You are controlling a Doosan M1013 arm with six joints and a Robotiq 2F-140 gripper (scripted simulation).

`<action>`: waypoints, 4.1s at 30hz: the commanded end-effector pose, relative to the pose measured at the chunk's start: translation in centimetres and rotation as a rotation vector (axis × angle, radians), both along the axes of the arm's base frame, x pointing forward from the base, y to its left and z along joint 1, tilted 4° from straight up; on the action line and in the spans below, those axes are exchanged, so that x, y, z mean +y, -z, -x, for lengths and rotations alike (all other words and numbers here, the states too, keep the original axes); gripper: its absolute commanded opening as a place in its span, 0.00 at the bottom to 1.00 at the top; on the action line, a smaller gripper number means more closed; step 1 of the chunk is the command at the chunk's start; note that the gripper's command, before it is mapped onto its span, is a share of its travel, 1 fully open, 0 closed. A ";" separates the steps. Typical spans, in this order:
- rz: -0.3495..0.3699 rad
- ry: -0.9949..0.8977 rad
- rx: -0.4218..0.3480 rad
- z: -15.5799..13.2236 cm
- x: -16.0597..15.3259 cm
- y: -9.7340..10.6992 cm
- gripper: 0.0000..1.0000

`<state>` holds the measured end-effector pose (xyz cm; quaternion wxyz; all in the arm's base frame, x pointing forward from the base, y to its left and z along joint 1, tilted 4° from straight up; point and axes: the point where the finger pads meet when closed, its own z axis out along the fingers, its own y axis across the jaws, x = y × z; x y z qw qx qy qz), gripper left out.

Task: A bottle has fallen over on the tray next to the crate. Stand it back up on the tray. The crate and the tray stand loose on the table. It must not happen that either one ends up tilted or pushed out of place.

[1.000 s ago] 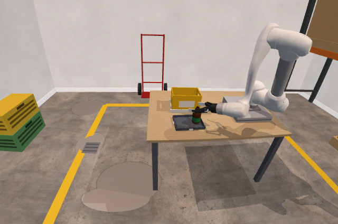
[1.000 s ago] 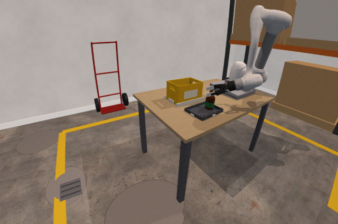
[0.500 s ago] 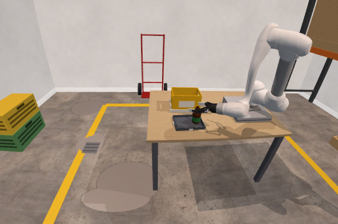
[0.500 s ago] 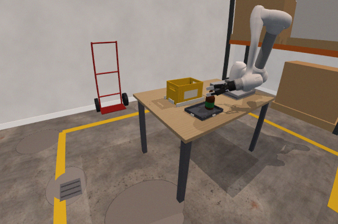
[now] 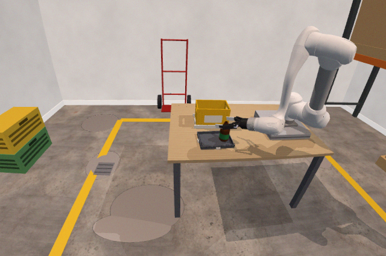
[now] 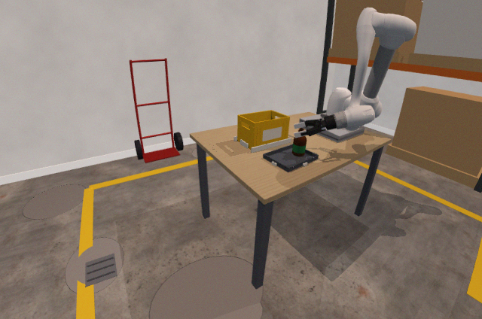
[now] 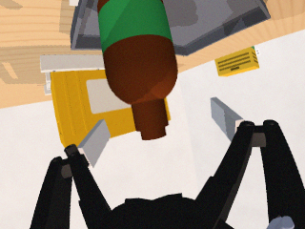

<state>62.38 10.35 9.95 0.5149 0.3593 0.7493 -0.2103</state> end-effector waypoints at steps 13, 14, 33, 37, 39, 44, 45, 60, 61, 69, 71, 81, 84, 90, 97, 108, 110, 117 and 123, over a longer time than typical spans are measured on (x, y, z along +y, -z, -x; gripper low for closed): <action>-0.002 -0.006 0.003 0.0 0.0 -1.5 1.00; -0.002 -0.006 0.003 0.0 0.0 -1.7 1.00; -0.002 -0.006 0.003 0.1 -0.3 -5.6 1.00; -0.002 -0.006 0.003 0.1 -0.4 -6.6 1.00; -0.002 -0.006 0.003 0.1 -0.4 -7.0 1.00; -0.002 -0.006 0.003 0.1 -0.4 -7.6 1.00; -0.002 -0.006 0.003 0.1 -0.5 -7.8 1.00; -0.002 -0.006 0.003 0.1 -0.6 -9.5 1.00; -0.002 -0.006 0.003 0.1 -0.6 -9.5 1.00; -0.002 -0.006 0.003 0.1 -0.6 -9.7 1.00; -0.002 -0.006 0.003 0.1 -0.6 -9.7 0.10; -0.002 -0.006 0.003 0.1 -0.6 -9.7 0.10; -0.002 -0.006 0.003 0.1 -0.6 -9.7 0.10; -0.002 -0.006 0.003 0.1 -0.6 -9.7 0.10; -0.002 -0.006 0.003 0.1 -0.6 -9.7 0.10; -0.002 -0.006 0.003 0.1 -0.6 -9.7 0.10; -0.002 -0.006 0.003 0.1 -0.6 -9.7 0.10; -0.002 -0.006 0.003 0.1 -0.6 -9.7 0.10; -0.002 -0.006 0.003 0.1 -0.6 -9.7 0.10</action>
